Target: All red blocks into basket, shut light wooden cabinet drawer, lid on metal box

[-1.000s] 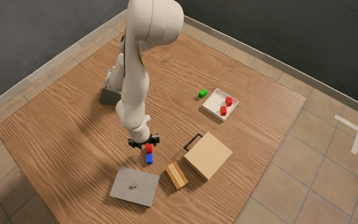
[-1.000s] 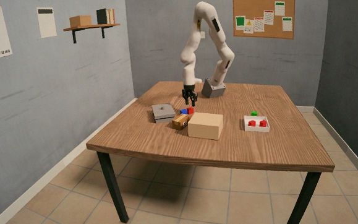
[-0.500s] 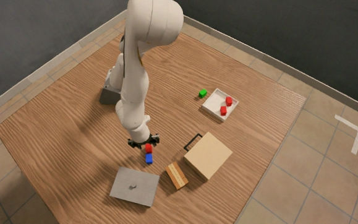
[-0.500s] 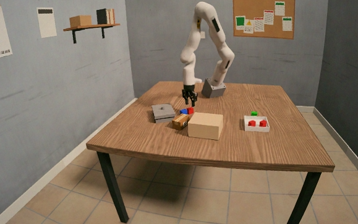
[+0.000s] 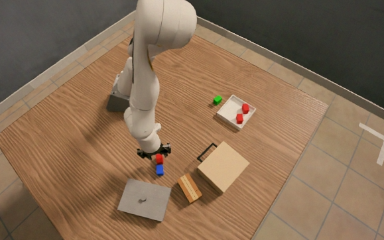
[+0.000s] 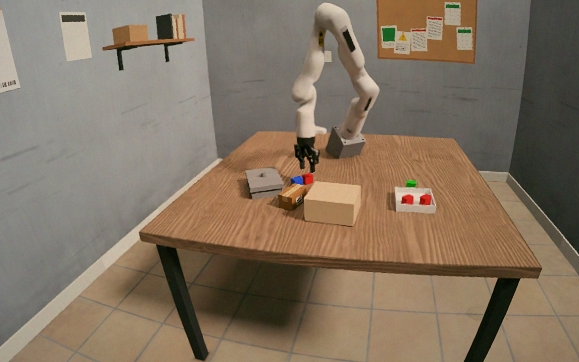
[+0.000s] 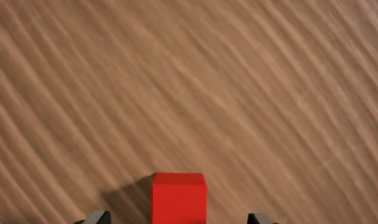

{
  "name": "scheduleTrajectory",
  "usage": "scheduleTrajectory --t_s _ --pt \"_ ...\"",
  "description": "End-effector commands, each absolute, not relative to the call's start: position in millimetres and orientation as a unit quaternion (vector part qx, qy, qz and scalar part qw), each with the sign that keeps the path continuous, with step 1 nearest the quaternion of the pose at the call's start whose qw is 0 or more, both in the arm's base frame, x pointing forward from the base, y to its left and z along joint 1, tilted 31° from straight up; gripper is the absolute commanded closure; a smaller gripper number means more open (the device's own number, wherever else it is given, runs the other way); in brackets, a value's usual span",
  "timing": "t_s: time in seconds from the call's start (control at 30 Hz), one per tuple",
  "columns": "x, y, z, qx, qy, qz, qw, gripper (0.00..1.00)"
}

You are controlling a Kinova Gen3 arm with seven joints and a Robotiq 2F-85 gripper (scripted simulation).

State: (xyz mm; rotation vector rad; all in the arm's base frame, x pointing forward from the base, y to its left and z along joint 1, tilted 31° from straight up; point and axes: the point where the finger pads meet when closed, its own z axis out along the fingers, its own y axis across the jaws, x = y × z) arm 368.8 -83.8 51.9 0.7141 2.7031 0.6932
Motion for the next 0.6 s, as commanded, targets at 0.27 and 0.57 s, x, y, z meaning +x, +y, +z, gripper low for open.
scheduleTrajectory --t_s 0.27,0.57 --pt "368.6 -87.7 50.3 0.247 0.931 0.236 0.131 0.3" --pt "368.9 -86.6 47.8 0.248 0.93 0.237 0.13 0.3"
